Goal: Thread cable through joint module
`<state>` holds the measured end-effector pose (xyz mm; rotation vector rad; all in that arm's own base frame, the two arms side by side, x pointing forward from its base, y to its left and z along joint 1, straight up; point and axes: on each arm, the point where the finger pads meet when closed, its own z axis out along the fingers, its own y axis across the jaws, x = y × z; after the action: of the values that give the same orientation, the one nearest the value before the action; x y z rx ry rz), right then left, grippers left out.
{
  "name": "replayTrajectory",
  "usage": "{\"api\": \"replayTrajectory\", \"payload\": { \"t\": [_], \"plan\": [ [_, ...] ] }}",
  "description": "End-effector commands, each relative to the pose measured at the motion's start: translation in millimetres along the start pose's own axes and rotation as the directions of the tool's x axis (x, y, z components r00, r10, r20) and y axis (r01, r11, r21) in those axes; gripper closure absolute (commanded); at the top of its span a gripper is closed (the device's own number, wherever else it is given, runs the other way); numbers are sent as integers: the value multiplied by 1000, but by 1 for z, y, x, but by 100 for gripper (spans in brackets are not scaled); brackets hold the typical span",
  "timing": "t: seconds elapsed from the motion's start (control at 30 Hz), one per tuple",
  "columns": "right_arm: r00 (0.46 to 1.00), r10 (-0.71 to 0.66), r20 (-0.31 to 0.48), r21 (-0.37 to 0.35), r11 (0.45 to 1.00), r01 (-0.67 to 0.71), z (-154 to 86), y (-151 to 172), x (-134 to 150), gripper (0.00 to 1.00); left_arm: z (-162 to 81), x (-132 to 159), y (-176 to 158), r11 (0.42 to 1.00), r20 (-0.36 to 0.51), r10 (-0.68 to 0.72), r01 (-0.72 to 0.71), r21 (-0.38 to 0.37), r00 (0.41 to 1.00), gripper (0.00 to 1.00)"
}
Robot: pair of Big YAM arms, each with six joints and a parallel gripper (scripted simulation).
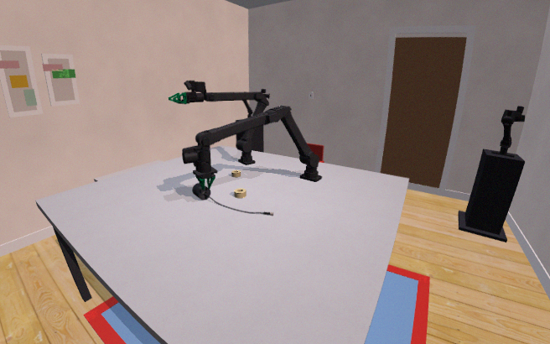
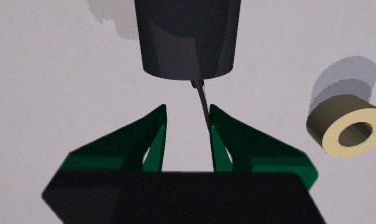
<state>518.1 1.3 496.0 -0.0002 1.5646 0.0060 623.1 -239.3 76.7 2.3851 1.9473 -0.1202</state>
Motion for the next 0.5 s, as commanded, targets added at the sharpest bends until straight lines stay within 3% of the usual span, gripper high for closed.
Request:
{"api": "replayTrajectory", "payload": {
  "t": [0.0,0.47],
  "plan": [
    [996,7,87,-7,1000,-6,2,4,-49,0,-13,-8,-2,999,4,19,-19,-28,1000,68],
    [996,7,87,-7,1000,-6,2,4,-49,0,-16,-7,3,999,5,17,-17,-34,1000,68]
  ]
}}
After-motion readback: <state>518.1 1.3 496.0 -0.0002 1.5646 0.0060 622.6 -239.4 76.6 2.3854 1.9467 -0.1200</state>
